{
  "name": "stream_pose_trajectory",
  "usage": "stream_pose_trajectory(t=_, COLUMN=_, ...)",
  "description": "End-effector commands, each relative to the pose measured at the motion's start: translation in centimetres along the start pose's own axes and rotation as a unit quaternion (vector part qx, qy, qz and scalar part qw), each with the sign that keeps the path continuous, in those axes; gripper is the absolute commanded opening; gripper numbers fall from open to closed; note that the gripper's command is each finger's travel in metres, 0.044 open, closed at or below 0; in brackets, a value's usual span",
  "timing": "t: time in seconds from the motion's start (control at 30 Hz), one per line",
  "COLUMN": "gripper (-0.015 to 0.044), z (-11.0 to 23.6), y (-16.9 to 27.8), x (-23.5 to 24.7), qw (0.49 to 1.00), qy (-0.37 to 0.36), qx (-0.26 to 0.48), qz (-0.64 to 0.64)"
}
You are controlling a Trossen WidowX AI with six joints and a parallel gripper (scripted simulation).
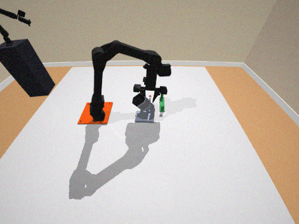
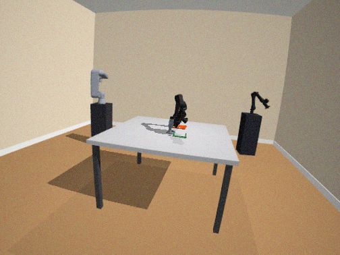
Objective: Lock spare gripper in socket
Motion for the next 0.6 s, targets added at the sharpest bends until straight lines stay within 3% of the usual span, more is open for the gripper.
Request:
stream_pose_trajectory(t=0.0, gripper=0.02, z=1.0, y=-0.5, x=0.0, qw=1.0, qy=0.0, qx=-0.001, qz=0.0)
stream_pose_trajectory(t=0.57, gripper=0.02, z=4.4, y=-1.8, x=-0.1, qw=1.0, qy=-0.004, qx=0.005, qz=0.005)
Point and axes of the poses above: the point midway between the two fingers, 35 mm back from their tips, its own z axis back along the fingers, its own x axis across the jaws, y = z × x, the point moved 2 cm from there along z, back along the fingers, and after that the axes turned 10 degrees about z, right-handed, at the moved point
